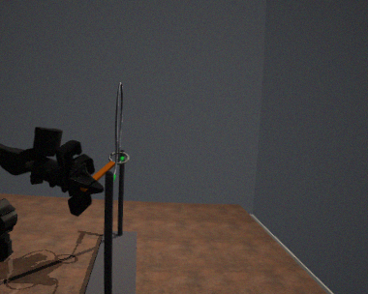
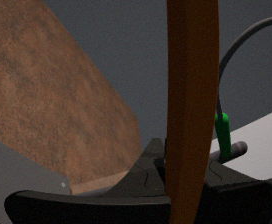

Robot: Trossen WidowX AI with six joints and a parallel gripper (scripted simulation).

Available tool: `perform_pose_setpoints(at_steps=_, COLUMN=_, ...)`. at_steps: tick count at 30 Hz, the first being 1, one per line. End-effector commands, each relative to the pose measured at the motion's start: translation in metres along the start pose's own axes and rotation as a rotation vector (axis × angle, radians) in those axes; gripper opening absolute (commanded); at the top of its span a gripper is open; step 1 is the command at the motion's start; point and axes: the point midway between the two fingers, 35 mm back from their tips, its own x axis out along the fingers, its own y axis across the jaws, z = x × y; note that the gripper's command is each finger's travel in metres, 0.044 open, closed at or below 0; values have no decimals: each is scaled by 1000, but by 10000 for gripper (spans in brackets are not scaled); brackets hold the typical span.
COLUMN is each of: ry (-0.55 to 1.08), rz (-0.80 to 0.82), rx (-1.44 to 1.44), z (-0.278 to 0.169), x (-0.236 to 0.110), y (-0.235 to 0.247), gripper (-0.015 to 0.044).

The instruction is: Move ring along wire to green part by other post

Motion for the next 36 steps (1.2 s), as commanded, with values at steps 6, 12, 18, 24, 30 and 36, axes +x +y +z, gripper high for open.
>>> perform_pose_setpoints(at_steps=6, ry=25, rz=106, rx=188, z=3, x=-6, y=31, gripper=-150)
perform_pose_setpoints(at_steps=12, ry=41, rz=182, rx=317, z=8, x=-12, y=52, gripper=-150)
perform_pose_setpoints(at_steps=18, ry=57, rz=256, rx=443, z=16, x=-19, y=71, gripper=-150)
perform_pose_setpoints(at_steps=24, ry=72, rz=328, rx=564, z=27, x=-27, y=88, gripper=-150)
perform_pose_setpoints(at_steps=30, ry=85, rz=392, rx=673, z=38, x=-35, y=102, gripper=-150)
perform_pose_setpoints(at_steps=36, ry=96, rz=445, rx=762, z=49, x=-43, y=113, gripper=-150)
